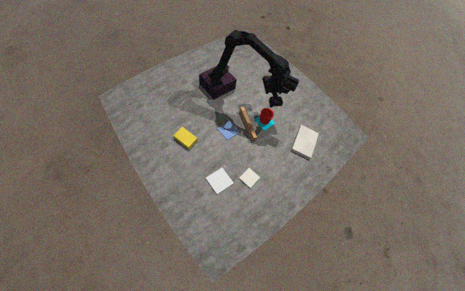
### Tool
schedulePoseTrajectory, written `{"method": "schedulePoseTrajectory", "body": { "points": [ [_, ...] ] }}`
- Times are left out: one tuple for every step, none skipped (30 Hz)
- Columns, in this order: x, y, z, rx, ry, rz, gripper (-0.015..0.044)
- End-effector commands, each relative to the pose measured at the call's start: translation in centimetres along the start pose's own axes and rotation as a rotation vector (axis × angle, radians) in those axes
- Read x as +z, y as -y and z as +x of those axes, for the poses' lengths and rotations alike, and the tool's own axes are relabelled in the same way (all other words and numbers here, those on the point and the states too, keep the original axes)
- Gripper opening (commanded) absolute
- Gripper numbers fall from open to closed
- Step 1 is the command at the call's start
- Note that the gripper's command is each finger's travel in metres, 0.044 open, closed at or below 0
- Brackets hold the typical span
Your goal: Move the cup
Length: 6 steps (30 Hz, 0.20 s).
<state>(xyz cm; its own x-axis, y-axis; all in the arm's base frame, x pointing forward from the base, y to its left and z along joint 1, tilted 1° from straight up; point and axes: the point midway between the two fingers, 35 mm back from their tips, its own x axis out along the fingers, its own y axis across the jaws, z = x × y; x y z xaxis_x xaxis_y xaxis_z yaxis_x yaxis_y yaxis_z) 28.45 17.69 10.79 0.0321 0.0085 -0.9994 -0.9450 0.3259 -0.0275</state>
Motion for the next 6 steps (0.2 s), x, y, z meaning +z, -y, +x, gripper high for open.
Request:
{"method": "schedulePoseTrajectory", "body": {
  "points": [
    [0.0, -0.02, -0.54, -0.006, 0.001, 0.006, 0.044],
    [0.01, -0.02, -0.09, 0.0, 0.0, 0.0, 0.044],
    [0.01, -0.02, -0.09, 0.0, 0.0, 0.0, 0.044],
    [0.01, -0.02, -0.09, 0.0, 0.0, 0.0, 0.044],
    [0.01, -0.02, -0.09, 0.0, 0.0, 0.0, 0.044],
    [0.01, -0.02, -0.09, 0.0, 0.0, 0.0, 0.044]
  ]
}}
